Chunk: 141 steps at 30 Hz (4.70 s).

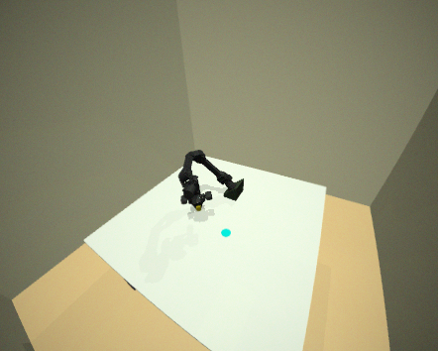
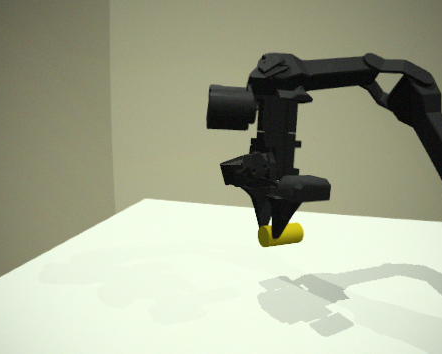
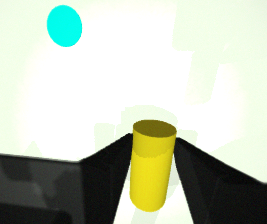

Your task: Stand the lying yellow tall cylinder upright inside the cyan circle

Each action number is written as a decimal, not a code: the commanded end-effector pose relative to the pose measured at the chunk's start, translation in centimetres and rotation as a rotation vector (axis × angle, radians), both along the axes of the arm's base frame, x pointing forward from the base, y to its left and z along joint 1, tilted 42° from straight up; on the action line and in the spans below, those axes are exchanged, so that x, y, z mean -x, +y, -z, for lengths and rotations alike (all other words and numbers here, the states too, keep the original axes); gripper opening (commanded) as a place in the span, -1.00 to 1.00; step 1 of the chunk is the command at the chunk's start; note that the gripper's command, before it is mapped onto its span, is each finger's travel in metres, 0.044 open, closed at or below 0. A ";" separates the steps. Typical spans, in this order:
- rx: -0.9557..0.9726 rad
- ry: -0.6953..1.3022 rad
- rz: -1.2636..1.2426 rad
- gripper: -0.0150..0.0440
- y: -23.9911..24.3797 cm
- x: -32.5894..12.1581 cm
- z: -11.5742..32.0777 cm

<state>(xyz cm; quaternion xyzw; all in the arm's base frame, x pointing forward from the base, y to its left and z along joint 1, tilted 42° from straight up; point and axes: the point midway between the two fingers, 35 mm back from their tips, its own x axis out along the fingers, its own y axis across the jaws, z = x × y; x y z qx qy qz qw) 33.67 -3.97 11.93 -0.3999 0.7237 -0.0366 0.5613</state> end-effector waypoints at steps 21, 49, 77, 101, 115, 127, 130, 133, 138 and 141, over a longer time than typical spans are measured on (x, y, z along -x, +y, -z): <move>-0.014 0.098 -0.120 -0.14 4.9 -2.0 3.2; -0.007 0.223 -0.252 -0.14 10.7 -2.7 7.7; 0.005 0.324 -0.356 -0.14 15.2 -2.1 11.8; -0.172 0.284 -0.334 -0.14 14.6 -1.9 13.4; -0.274 0.251 -0.331 -0.14 14.4 -1.9 14.1; -0.359 0.218 -0.336 -0.14 14.2 -1.9 14.7; -0.380 0.209 -0.338 -0.14 14.2 -1.9 14.8; -0.401 0.199 -0.340 -0.14 14.1 -1.9 14.9; -0.435 0.183 -0.345 -0.14 14.1 -2.0 15.0; -0.455 0.173 -0.348 -0.14 14.0 -2.0 15.1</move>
